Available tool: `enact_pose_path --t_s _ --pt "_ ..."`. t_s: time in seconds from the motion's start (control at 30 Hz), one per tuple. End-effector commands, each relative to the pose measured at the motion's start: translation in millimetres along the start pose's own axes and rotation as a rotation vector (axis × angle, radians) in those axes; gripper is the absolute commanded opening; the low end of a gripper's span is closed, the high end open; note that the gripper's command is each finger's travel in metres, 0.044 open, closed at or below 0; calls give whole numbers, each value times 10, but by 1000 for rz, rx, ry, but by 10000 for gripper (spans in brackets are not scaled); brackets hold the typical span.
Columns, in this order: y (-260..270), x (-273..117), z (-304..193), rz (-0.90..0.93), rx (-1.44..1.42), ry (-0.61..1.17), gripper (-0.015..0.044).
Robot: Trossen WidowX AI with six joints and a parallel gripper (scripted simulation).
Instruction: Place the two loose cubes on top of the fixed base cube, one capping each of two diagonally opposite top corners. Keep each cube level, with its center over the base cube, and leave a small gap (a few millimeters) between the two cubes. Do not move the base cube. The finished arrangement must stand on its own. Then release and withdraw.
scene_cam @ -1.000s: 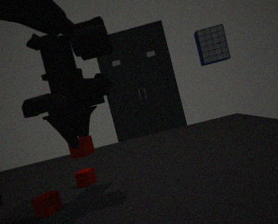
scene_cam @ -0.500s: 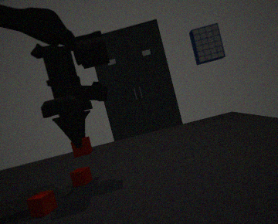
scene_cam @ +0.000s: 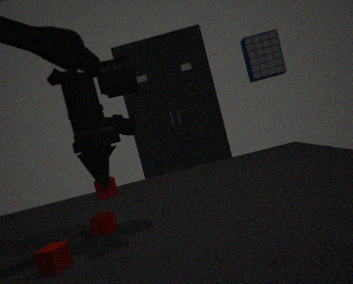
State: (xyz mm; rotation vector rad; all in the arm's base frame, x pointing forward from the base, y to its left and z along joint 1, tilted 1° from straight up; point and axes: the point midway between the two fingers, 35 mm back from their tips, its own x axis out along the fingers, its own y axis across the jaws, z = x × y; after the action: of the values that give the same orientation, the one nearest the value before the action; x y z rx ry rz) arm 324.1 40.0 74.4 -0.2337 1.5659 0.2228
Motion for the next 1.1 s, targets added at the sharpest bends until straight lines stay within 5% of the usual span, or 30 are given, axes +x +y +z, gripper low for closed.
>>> enact_pose_path --t_s 0.0,1.07 --pt "119 5 7 4 -84 -8 105" --pt "136 281 1 4 -103 -8 105"
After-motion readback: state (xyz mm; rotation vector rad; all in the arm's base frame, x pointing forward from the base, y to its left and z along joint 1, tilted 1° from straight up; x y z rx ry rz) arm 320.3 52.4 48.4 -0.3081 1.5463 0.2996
